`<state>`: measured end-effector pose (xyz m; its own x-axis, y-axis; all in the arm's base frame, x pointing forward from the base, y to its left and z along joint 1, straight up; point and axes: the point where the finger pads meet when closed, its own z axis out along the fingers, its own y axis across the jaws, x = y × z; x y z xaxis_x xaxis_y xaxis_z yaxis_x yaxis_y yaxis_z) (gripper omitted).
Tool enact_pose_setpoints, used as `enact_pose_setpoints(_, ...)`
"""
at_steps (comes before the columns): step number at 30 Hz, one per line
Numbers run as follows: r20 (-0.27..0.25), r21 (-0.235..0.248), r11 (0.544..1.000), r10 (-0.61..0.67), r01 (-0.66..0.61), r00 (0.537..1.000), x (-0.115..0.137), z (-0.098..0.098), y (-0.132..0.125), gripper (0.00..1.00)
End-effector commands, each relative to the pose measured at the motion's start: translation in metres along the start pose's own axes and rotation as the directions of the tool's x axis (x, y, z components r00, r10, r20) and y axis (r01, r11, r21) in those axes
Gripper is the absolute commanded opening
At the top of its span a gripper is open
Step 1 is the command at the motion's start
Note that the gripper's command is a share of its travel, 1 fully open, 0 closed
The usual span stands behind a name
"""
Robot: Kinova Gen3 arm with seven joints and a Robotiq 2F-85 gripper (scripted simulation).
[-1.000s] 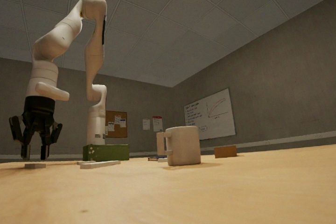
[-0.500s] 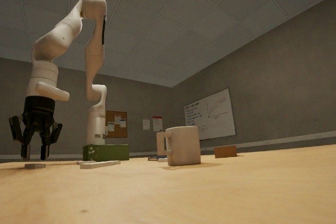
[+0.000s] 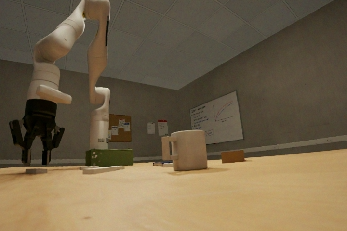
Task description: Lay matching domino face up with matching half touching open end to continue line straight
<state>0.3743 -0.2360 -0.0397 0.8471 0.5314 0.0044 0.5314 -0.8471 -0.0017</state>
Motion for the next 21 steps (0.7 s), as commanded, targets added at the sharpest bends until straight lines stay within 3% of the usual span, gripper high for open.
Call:
enact_pose_setpoints(1,-0.001,-0.002,1.0,0.0,0.0,1.0,0.0,0.0,0.001,0.49)
enact_pose_setpoints(21,-0.001,-0.002,1.0,0.0,0.0,1.0,0.0,0.015,0.001,0.49)
